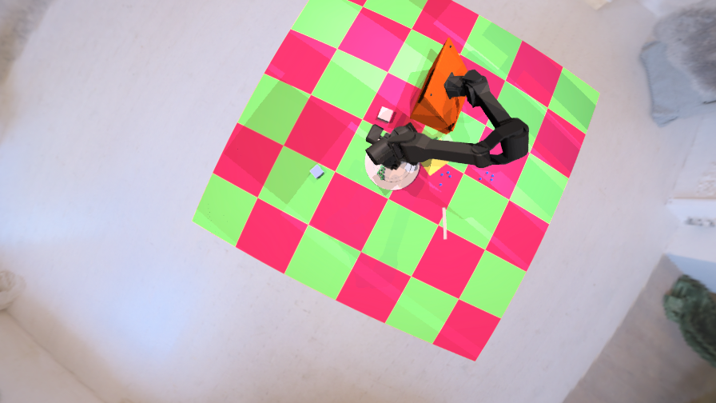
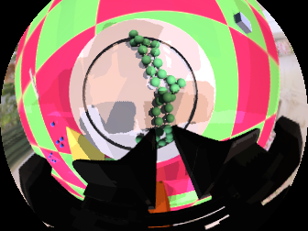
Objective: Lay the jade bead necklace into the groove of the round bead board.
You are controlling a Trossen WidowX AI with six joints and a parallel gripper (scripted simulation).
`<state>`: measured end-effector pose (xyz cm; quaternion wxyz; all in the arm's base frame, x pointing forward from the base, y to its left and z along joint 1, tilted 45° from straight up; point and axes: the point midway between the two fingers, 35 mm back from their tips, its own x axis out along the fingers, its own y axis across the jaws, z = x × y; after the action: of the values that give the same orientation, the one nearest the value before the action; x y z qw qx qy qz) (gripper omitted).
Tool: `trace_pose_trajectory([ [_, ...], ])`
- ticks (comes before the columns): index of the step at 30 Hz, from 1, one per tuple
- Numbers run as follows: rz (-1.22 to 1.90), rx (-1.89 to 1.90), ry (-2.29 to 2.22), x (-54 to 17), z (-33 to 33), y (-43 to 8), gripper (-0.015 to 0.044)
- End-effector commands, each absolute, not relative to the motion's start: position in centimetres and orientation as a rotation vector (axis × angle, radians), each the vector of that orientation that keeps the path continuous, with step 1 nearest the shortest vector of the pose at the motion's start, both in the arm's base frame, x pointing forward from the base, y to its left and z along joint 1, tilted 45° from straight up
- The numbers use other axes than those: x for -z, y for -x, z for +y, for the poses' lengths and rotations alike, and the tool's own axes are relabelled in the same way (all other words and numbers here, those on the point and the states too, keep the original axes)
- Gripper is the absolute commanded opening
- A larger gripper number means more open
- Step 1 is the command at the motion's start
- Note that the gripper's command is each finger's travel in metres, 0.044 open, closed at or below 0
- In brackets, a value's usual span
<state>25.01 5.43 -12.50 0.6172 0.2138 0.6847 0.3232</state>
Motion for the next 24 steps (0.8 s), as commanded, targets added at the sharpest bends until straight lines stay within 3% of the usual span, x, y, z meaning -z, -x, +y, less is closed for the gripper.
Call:
trace_pose_trajectory([
  [1, 1.576, -0.747, -0.488, 12.09, 5.68, -25.21, 0.0000],
  [14, 1.576, -0.747, -0.489, 12.05, 6.31, -25.32, 0.0000],
  [24, 1.576, -0.748, -0.482, 11.94, 6.09, -25.37, 0.0263],
])
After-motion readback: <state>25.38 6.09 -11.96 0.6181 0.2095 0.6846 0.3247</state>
